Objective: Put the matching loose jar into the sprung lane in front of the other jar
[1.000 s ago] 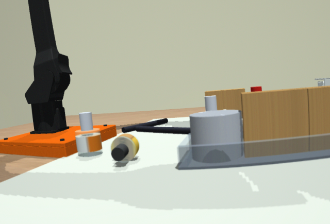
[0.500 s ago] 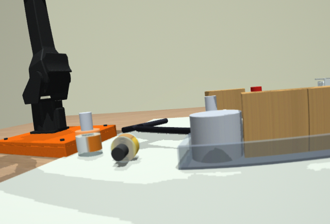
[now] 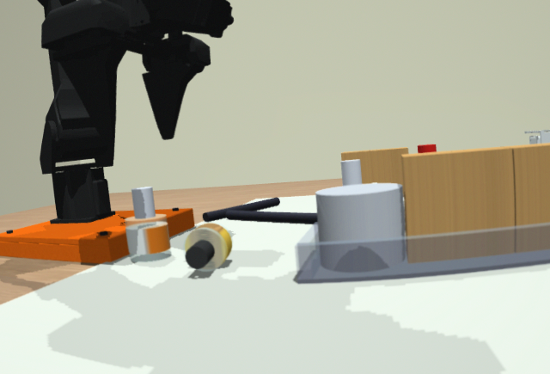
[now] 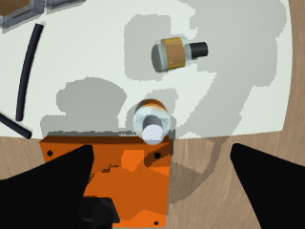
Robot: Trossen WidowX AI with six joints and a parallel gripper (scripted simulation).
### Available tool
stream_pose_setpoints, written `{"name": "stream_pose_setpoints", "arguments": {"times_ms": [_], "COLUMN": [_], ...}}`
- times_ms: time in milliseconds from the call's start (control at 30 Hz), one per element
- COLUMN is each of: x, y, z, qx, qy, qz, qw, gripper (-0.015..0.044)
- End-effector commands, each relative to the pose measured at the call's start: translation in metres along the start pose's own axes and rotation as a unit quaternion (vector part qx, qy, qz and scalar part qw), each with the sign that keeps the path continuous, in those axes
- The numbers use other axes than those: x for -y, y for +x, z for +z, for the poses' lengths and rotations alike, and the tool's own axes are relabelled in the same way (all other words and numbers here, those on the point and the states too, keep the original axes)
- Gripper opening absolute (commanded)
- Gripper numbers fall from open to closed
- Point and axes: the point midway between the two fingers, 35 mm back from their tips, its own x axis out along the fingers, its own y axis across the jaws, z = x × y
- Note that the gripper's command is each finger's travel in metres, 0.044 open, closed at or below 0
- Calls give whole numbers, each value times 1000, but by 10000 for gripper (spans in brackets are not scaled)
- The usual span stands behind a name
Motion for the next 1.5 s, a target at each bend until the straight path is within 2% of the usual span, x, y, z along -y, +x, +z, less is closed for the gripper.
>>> {"name": "stream_pose_setpoints", "arguments": {"times_ms": [0, 167, 1267, 1467], "x": [-3, -4, -6, -6], "y": [-1, 35, 83, 83], "z": [-7, -7, -8, -8], "qx": [-2, -2, -2, -2], "qy": [-12, -12, -12, -12], "qz": [8, 8, 8, 8], "qw": [1000, 1000, 1000, 1000], "gripper": [440, 440, 440, 282]}}
